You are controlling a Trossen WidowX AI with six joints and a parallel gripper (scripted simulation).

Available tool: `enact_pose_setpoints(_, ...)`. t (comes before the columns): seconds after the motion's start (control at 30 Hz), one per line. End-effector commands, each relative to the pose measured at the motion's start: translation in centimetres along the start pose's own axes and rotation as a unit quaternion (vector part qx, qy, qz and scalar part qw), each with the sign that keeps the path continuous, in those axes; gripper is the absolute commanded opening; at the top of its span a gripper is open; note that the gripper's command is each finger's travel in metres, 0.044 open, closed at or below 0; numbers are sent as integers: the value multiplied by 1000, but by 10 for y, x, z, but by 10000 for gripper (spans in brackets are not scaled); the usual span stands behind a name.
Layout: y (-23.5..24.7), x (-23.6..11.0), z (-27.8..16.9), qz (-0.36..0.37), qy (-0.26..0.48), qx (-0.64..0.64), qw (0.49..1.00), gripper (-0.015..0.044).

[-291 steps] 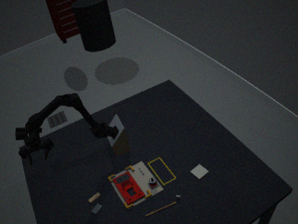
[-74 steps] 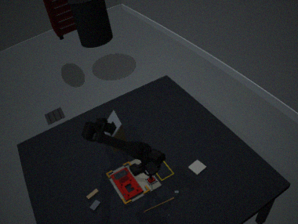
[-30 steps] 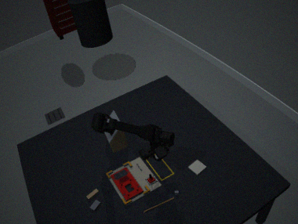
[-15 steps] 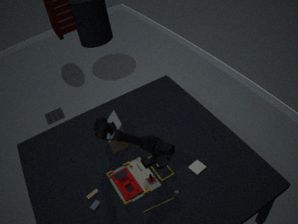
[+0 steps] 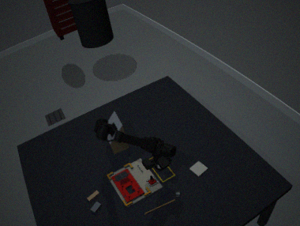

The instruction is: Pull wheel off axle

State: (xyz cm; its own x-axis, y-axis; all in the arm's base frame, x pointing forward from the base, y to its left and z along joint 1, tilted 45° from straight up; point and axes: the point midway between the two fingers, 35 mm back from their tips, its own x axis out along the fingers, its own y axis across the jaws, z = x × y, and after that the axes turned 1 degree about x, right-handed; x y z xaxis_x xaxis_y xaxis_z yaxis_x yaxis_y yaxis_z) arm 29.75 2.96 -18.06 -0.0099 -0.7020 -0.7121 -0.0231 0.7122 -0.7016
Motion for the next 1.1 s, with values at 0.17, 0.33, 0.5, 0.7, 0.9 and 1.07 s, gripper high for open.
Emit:
enact_pose_setpoints(0.17,2,-57,1,0,1,-1,1000,300)
enact_pose_setpoints(0.33,0,-56,-3,1,-5,-5,1000,352)
enact_pose_setpoints(0.5,-18,-88,-47,2,-1,-4,1000,440)
enact_pose_setpoints(0.7,-35,-104,-80,1,3,-3,1000,440)
enact_pose_setpoints(0.9,-35,-104,-80,1,3,-3,1000,440)
enact_pose_setpoints(1.07,-35,-104,-80,1,3,-3,1000,440)
